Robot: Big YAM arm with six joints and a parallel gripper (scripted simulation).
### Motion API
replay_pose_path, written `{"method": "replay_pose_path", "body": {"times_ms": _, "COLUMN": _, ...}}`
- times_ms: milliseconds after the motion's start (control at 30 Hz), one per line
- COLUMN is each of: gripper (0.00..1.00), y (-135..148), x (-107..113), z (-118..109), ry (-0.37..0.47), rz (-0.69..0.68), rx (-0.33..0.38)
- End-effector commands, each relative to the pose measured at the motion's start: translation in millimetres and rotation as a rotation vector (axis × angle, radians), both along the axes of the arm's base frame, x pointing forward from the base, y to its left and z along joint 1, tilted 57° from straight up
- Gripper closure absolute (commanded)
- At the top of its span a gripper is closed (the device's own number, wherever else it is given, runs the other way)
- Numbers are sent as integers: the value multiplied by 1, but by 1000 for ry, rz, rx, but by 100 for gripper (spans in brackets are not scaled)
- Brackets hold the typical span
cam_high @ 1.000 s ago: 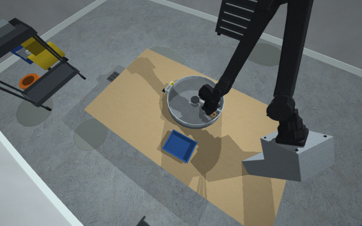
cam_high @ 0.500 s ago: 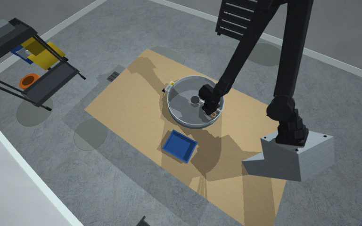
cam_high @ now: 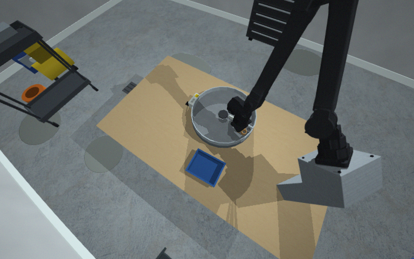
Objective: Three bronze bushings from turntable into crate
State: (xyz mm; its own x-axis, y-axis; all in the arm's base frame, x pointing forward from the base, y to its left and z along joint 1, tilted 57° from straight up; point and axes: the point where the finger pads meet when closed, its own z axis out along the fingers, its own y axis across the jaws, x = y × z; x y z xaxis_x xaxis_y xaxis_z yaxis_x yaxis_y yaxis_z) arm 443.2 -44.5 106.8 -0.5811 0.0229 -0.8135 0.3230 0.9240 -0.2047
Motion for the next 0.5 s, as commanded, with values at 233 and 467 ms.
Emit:
{"method": "replay_pose_path", "body": {"times_ms": 233, "gripper": 88, "y": 2, "x": -3, "z": -9, "ry": 13, "rz": 12, "rx": -6}}
{"method": "replay_pose_path", "body": {"times_ms": 467, "gripper": 88, "y": 2, "x": -2, "z": -7, "ry": 10, "rz": 12, "rx": -6}}
